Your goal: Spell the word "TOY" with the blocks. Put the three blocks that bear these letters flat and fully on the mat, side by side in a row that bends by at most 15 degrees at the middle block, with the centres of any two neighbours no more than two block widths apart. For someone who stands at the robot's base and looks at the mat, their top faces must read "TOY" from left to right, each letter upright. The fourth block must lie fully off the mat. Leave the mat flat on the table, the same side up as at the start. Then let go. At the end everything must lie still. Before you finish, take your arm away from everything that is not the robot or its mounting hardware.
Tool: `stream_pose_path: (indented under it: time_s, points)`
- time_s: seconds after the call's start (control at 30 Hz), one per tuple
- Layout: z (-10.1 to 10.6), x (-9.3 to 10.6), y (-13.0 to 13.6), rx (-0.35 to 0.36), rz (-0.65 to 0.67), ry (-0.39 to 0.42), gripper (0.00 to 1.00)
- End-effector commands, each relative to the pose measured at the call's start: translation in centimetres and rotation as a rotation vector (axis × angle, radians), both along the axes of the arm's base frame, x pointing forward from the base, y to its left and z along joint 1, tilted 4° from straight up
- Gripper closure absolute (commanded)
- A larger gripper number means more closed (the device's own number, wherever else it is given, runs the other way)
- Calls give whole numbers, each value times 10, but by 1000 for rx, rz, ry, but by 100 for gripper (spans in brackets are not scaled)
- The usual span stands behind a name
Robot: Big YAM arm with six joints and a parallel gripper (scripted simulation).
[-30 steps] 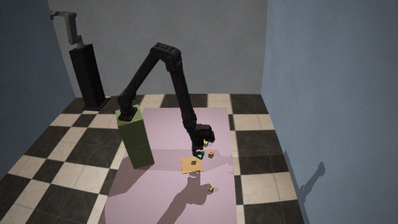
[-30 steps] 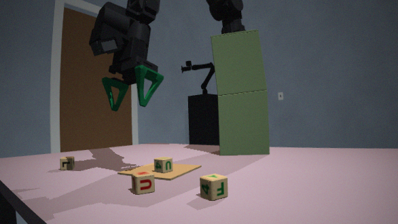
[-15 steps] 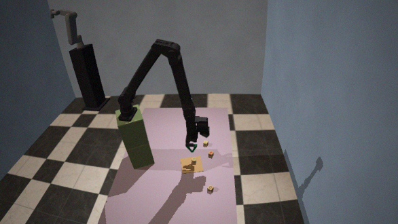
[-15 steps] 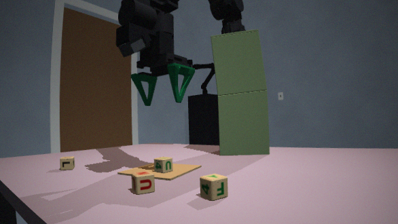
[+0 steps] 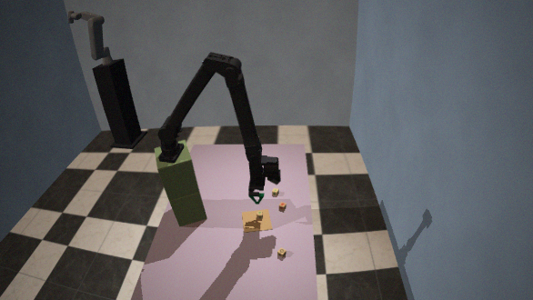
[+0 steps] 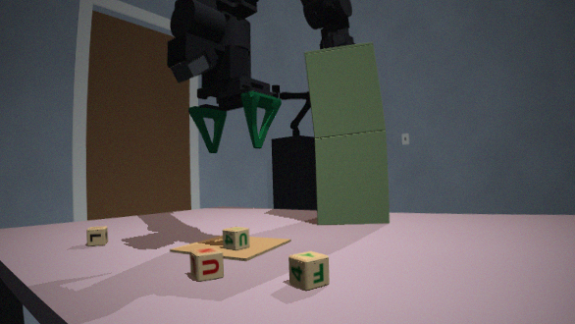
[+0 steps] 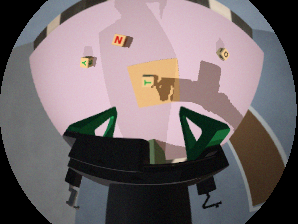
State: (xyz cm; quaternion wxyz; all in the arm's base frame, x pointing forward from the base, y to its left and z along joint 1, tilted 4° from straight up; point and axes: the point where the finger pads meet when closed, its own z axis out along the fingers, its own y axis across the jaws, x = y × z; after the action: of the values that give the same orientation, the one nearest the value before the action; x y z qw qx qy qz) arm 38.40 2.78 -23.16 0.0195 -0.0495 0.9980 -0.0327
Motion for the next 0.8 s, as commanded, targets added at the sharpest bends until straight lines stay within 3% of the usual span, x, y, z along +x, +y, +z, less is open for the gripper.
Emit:
stream_pose_path:
  time_s: [0.0,0.13,0.3,0.57,0.63,0.67,0.77]
  points:
    - [-4,11,-1,-3,63,-15,0]
    - [-7,12,-2,-6,141,-13,0]
    - [-19,12,-3,-19,464,9,0]
    - [-45,11,-5,-46,846,44,0]
    - [-45,11,-5,-46,846,44,0]
    - [-48,9,-5,-50,966,59,0]
    - [-54,10,-5,-57,1107,73,0]
